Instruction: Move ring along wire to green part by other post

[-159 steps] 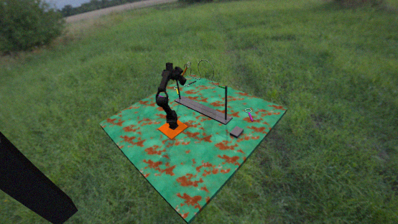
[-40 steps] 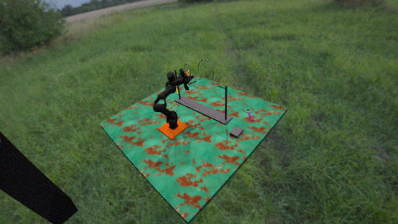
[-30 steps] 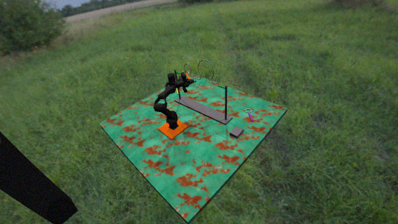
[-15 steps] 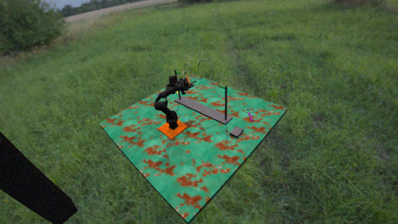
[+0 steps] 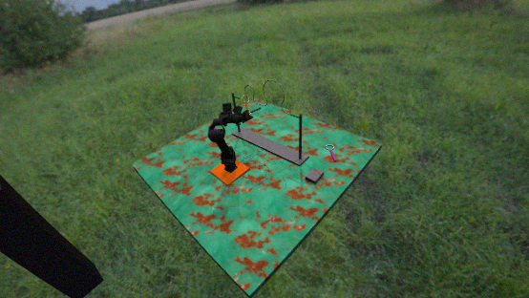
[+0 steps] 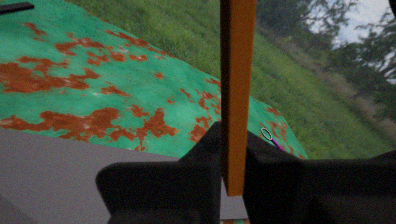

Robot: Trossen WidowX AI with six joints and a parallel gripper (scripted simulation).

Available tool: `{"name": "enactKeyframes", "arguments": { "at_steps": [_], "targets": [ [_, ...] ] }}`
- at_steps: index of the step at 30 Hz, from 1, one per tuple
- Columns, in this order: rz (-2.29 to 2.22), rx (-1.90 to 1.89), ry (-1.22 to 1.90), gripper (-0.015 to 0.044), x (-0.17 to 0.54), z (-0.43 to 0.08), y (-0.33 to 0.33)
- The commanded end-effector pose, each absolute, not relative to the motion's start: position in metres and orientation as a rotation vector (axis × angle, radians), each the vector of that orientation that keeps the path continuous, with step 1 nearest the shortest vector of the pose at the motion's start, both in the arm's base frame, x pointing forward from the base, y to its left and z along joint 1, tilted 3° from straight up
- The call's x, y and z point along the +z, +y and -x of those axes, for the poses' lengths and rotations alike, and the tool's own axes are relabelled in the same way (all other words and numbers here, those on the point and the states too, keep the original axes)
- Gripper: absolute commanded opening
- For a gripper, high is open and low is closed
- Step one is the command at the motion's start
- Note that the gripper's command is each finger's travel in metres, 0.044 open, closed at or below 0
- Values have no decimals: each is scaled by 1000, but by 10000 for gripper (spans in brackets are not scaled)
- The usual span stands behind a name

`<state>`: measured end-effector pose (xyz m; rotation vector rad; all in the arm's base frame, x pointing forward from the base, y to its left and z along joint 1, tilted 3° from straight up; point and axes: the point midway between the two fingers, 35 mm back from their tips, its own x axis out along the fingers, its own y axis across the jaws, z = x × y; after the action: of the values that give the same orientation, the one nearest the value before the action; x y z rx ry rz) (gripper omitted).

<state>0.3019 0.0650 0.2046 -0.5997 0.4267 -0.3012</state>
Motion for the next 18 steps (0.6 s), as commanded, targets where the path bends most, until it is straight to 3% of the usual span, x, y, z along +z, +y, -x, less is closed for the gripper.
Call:
{"name": "enactKeyframes", "arguments": {
  "at_steps": [1,18],
  "targets": [
    [509,-280,433,-150,197,-302,78],
    [167,-215,453,-150,180,-305,133]
  ]
}}
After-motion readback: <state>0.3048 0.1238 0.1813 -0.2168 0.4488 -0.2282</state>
